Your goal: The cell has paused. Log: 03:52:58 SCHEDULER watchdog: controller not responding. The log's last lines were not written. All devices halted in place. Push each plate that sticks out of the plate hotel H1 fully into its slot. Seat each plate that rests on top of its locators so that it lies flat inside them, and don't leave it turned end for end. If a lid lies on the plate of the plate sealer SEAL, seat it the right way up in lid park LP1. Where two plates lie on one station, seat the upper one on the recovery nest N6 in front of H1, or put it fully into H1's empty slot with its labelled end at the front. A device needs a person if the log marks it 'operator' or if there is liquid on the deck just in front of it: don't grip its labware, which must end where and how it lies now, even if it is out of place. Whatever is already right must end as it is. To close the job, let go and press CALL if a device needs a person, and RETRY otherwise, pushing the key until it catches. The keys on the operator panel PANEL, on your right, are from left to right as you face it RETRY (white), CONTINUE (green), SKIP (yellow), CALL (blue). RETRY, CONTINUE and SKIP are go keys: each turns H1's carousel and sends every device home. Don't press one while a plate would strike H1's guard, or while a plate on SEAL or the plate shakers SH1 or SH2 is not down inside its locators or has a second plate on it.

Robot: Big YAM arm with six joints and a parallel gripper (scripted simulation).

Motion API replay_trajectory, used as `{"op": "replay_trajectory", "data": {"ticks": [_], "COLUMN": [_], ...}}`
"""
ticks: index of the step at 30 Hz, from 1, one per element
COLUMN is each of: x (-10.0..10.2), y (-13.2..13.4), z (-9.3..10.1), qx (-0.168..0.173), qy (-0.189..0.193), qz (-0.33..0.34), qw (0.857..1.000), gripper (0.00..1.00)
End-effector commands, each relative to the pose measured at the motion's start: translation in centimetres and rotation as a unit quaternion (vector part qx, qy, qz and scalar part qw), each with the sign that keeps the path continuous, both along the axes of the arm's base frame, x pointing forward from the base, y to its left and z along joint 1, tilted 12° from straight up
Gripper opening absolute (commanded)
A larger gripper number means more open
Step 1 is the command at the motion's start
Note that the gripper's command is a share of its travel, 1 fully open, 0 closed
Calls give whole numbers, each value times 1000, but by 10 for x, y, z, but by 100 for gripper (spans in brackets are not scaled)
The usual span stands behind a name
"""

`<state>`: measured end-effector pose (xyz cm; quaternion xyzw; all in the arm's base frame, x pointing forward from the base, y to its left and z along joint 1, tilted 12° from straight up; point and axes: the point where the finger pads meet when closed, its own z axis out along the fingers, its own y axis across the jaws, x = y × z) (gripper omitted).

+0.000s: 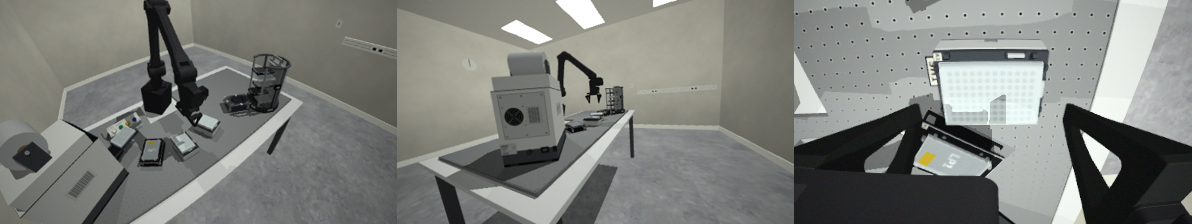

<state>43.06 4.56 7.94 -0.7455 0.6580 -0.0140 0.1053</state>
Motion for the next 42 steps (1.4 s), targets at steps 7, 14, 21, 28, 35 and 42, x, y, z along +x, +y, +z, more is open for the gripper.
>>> {"op": "replay_trajectory", "data": {"ticks": [7,14,21,28,35,42], "x": [15,11,9,-16,-22,-27], "y": [-8,-10,-11,6,28,43], "z": [47,66,73,60,62,63], "qx": [0,1,1,8,27,41], "qy": [-29,-29,-22,5,19,28], "qz": [1,1,3,-47,-160,-239], "qw": [1000,1000,1000,999,987,970], "gripper": [100,100,100,100,100,100]}}
